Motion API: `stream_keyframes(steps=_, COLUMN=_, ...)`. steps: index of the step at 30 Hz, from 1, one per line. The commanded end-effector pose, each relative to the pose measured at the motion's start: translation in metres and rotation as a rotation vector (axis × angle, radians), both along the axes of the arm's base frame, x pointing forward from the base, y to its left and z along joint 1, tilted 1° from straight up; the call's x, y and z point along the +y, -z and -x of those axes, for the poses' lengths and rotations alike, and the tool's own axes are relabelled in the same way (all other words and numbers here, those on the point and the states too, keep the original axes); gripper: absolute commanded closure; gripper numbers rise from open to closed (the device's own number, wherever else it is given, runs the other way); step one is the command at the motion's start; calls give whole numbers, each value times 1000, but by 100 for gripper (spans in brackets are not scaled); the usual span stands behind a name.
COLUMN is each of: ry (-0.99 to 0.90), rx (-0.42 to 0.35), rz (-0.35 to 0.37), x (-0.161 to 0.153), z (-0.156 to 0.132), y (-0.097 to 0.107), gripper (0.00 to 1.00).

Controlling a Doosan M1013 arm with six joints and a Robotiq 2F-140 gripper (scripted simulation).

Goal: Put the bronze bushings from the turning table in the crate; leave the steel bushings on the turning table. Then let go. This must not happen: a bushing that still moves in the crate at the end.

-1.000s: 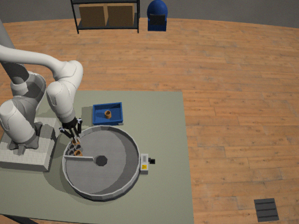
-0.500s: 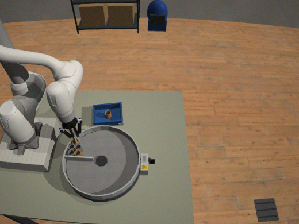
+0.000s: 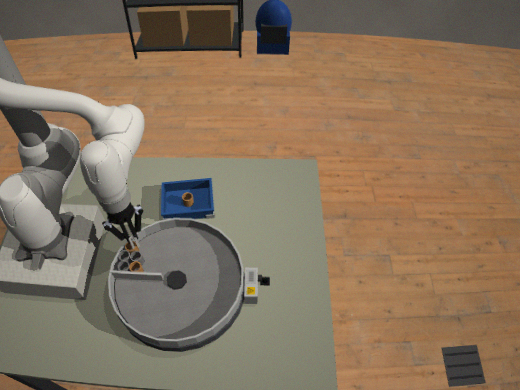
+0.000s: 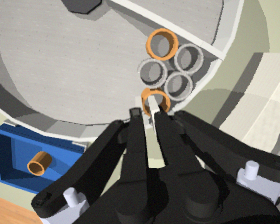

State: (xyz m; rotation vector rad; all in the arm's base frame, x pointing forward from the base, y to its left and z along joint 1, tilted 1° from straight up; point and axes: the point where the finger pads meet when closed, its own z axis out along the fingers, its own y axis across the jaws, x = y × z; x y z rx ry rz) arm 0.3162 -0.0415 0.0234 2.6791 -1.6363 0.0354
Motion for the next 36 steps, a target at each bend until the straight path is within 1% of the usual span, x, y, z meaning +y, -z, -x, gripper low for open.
stream_keyframes(steps=1, ry=0, rx=1, rz=0, x=0, z=1, y=-6, gripper=100)
stream_keyframes(steps=5, ry=0, rx=1, rz=0, x=0, z=1, y=-21, gripper=100)
stream_keyframes(steps=10, ry=0, rx=1, rz=0, x=1, z=1, y=-44, gripper=100)
stream_keyframes(steps=12, ry=0, rx=1, rz=0, x=1, z=1, y=-44, gripper=100)
stream_keyframes(steps=15, ry=0, rx=1, rz=0, x=1, z=1, y=-57, gripper=100)
stream_keyframes(steps=18, ry=0, rx=1, rz=0, x=1, z=2, y=-65, gripper=100)
stream_keyframes(steps=22, ry=0, rx=1, rz=0, x=1, z=2, y=-69, gripper=100)
stream_keyframes(steps=36, ry=0, rx=1, rz=0, x=1, z=2, y=-69, gripper=100)
